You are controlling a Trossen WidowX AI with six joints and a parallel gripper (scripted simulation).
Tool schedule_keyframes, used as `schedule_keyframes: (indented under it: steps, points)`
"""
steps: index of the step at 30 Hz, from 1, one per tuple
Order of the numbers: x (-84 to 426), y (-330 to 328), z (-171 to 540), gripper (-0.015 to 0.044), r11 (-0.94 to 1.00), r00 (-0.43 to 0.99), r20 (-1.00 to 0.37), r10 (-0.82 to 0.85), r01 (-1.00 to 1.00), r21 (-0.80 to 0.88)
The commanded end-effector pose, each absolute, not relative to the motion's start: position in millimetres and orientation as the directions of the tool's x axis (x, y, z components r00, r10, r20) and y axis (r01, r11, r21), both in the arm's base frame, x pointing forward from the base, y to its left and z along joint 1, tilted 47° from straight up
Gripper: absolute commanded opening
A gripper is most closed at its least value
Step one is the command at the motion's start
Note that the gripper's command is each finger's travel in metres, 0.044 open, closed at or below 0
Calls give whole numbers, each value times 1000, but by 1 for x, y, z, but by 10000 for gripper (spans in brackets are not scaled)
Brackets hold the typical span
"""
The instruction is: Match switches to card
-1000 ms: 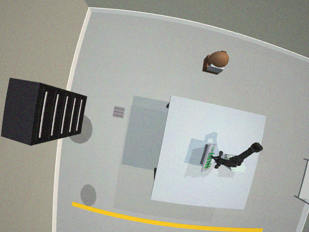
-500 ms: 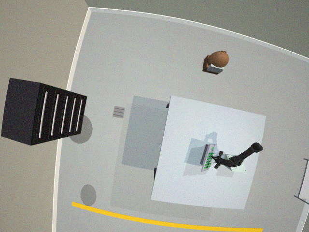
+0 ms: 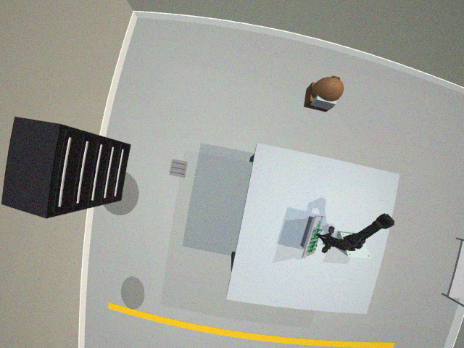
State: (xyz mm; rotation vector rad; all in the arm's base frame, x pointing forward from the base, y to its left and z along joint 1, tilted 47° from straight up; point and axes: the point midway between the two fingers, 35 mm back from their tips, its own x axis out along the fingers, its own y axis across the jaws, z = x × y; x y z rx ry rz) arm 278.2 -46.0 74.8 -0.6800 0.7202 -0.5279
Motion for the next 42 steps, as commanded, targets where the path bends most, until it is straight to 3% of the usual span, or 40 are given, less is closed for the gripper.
schedule_keyframes:
  steps: [1,17,26,37,42]
  points:
    - [278,-46,72,0,667,641,-423,-641,193,-719]
    - [279,-46,74,0,668,640,-419,-644,203,-716]
    - [240,-5,99,0,670,619,-443,-649,190,-717]
    - [239,-4,100,0,669,619,-441,-649,190,-718]
    - [227,10,61,0,677,615,-454,-645,185,-712]
